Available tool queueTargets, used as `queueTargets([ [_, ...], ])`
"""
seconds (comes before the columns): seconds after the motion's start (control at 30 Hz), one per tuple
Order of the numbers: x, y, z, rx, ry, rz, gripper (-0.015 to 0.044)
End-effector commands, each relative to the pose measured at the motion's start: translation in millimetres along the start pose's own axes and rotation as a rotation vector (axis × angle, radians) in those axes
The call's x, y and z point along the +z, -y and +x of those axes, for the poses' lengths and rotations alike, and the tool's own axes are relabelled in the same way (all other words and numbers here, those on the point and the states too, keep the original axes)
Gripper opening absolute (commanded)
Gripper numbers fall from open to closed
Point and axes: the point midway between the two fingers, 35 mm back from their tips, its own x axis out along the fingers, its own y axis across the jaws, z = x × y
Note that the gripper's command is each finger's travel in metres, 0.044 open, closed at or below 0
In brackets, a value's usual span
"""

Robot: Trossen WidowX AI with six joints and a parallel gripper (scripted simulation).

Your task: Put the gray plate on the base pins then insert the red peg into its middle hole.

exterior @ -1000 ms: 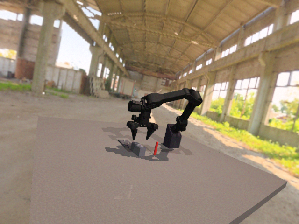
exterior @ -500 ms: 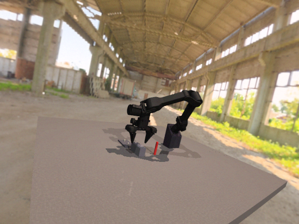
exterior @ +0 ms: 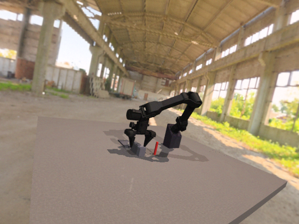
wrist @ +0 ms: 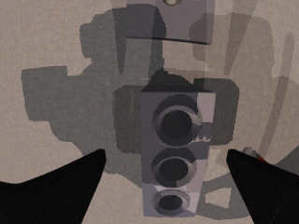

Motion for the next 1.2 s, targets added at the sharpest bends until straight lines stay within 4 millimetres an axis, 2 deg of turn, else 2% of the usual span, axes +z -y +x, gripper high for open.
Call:
queueTargets([
  [0.0, -0.2, 2.5, 9.1, -0.009, -0.007, 0.010, 0.0440],
  [0.5, -1.4, 3.9, 30.5, -0.009, -0.010, 0.010, 0.0440],
  [0.9, -1.4, 3.9, 30.5, -0.009, -0.010, 0.010, 0.0125],
  [1.17, -1.4, 3.9, 30.5, -0.009, -0.010, 0.010, 0.0072],
])
